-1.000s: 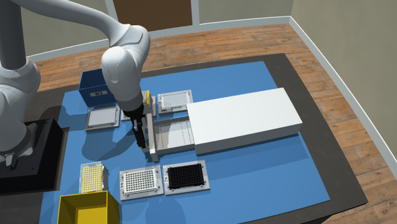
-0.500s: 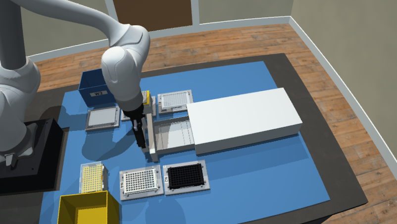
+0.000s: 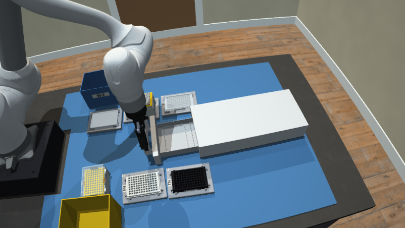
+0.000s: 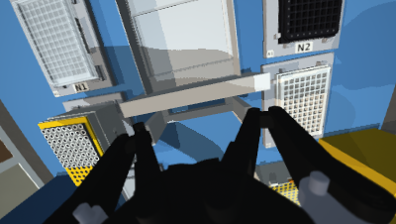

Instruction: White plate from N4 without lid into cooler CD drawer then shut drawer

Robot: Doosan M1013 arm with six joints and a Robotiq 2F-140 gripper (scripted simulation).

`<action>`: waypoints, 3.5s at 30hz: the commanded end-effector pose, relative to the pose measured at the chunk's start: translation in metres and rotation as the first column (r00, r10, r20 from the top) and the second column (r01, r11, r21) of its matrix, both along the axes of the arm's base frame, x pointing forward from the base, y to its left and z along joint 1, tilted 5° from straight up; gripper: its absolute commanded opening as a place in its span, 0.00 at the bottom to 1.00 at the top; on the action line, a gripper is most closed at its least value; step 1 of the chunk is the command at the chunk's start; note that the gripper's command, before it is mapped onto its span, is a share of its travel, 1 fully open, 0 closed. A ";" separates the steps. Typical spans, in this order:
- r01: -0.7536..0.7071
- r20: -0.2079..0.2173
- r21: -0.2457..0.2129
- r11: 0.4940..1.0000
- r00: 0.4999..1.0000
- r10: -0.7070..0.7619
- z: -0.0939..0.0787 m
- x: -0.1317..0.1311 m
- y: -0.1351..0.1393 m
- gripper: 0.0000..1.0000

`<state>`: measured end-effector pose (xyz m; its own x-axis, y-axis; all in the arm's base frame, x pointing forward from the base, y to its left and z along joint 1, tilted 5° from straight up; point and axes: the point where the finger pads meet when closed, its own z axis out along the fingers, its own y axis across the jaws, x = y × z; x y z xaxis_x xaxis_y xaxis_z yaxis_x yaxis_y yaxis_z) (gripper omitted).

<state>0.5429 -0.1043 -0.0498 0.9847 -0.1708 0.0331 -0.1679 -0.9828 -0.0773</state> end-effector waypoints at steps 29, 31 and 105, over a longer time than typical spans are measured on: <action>-0.006 -0.003 0.002 1.000 1.000 0.006 -0.003 -0.013 0.002 0.00; -0.006 -0.003 0.002 1.000 1.000 0.006 -0.003 -0.013 0.002 0.00; -0.006 -0.003 0.002 1.000 1.000 0.006 -0.004 -0.020 0.003 0.00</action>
<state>0.5280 -0.1018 -0.0504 0.9848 -0.1708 0.0331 -0.1678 -0.9828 -0.0773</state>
